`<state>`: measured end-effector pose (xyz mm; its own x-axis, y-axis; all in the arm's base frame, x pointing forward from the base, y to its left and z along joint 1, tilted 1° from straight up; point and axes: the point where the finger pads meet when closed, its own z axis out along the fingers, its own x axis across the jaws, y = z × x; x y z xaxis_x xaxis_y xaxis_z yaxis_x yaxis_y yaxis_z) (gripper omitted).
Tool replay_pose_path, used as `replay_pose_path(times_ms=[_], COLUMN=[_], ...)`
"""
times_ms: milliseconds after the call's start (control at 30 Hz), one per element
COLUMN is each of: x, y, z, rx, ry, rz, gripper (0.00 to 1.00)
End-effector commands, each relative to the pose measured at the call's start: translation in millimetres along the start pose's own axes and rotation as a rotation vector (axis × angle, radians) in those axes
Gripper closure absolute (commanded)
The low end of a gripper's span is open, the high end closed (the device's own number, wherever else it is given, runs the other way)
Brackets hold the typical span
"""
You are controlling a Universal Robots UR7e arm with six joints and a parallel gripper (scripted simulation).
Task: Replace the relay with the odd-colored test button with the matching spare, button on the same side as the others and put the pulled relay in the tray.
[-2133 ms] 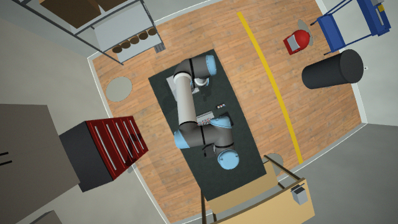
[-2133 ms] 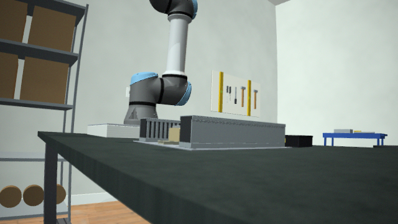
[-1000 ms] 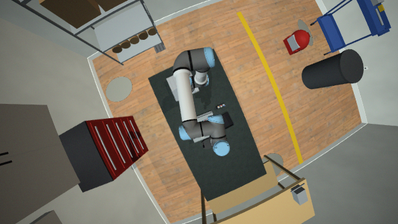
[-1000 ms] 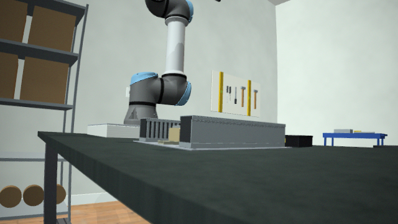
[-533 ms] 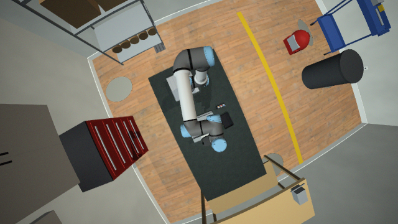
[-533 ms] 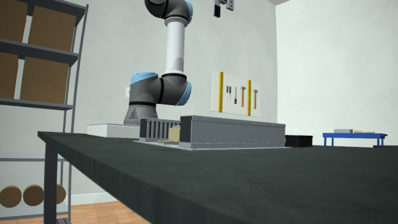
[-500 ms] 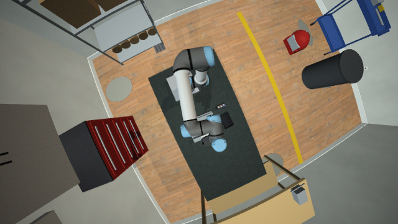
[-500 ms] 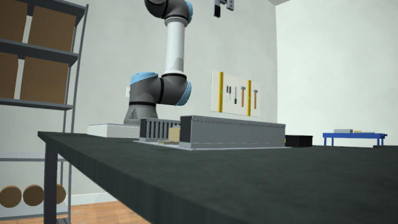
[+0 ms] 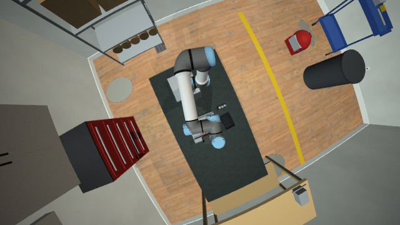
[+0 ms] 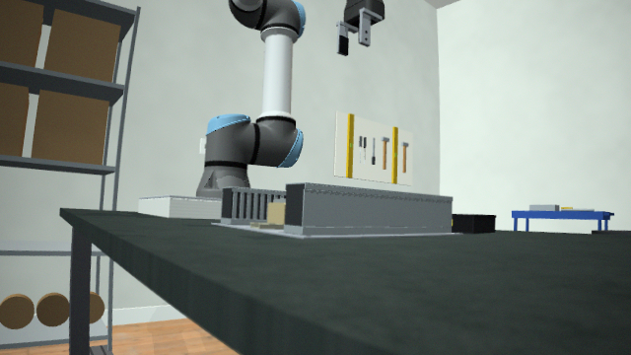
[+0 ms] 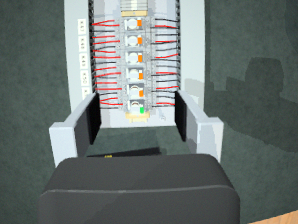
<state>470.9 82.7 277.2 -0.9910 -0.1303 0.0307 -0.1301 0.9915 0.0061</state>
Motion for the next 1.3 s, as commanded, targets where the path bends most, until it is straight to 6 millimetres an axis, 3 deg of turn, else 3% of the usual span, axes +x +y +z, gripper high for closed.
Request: replay_pose_path(times_ms=[0, 133, 533, 700, 1133, 1267], x=[-1, -2, -2, -4, -3, -6], y=[0, 0, 0, 0, 0, 1], z=[11, 59, 59, 116, 116, 124], rx=[0.001, 0.002, 0.002, 0.002, 0.001, 0.002], ry=[-0.003, -0.008, -0.008, -0.008, -0.004, -0.008], rz=[0.0, -0.001, -0.001, -0.001, 0.0, -0.001], gripper=[0.0, 0.0, 0.0, 0.0, 0.0, 0.0])
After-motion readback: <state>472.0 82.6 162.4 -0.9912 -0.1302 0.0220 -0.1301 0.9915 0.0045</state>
